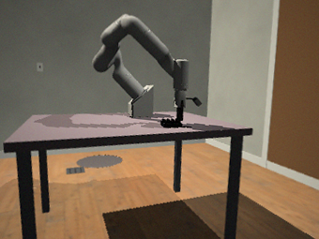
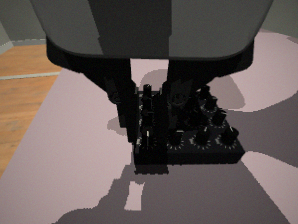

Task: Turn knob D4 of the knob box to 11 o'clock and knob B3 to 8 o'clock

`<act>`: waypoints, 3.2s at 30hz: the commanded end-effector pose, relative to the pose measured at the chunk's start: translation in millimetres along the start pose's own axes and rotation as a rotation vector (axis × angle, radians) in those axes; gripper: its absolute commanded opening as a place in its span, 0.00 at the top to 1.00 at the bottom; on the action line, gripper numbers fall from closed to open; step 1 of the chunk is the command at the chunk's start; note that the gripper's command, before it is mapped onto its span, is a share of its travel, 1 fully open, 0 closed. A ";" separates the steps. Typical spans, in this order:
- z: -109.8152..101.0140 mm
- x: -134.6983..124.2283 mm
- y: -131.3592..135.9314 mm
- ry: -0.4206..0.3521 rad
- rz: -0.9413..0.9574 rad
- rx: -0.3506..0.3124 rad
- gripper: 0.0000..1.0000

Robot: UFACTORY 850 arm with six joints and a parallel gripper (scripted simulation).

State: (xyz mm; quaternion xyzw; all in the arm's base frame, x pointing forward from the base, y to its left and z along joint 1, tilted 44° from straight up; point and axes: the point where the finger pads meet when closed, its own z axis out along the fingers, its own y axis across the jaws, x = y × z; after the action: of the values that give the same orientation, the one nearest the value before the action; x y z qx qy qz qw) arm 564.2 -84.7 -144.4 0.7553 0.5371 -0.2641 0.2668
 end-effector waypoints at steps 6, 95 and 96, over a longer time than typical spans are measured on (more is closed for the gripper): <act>5.4 0.3 0.8 0.001 0.001 -0.001 0.81; 7.9 0.3 0.8 0.001 -0.016 -0.001 0.92; 7.9 0.3 0.8 0.001 -0.020 -0.001 0.92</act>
State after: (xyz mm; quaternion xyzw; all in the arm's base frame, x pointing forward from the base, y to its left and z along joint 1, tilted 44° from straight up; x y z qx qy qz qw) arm 563.1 -90.8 -150.7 0.7527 0.5409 -0.2655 0.2655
